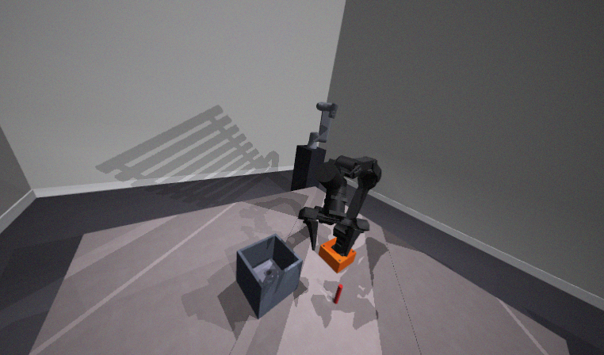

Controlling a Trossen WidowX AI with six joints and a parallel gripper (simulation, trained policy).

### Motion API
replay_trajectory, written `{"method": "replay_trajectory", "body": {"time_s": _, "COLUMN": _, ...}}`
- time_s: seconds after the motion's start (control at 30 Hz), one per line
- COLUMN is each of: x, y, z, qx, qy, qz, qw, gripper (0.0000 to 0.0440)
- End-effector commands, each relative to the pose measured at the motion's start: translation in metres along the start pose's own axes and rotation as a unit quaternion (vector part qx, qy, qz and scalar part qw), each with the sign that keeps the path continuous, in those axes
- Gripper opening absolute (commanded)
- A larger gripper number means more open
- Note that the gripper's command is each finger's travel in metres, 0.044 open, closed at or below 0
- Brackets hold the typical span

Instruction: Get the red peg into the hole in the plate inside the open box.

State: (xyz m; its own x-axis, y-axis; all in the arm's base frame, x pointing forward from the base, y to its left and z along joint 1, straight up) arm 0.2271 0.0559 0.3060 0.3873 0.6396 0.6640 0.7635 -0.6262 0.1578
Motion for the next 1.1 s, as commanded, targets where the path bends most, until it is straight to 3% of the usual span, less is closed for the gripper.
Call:
{"method": "replay_trajectory", "body": {"time_s": 0.0, "x": -0.005, "y": -0.011, "z": 0.012, "qx": 0.029, "qy": -0.027, "qz": -0.024, "qw": 0.999, "gripper": 0.0417}}
{"method": "replay_trajectory", "body": {"time_s": 0.37, "x": -0.022, "y": -0.051, "z": 0.044, "qx": 0.127, "qy": -0.114, "qz": -0.125, "qw": 0.977, "gripper": 0.0414}}
{"method": "replay_trajectory", "body": {"time_s": 1.07, "x": -0.067, "y": -0.093, "z": 0.089, "qx": 0.248, "qy": -0.236, "qz": -0.268, "qw": 0.900, "gripper": 0.0440}}
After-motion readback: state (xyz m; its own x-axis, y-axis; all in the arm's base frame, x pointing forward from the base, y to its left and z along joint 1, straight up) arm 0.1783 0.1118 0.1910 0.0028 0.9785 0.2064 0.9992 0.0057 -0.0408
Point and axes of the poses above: the point midway between the two fingers, 35 mm back from their tips, its own z axis out along the fingers, its own y axis across the jaws, x = y × z, the point moved 7 cm from there along -z, back along the fingers, and after that the axes turned 2 degrees about -z, right-handed, at the moved point
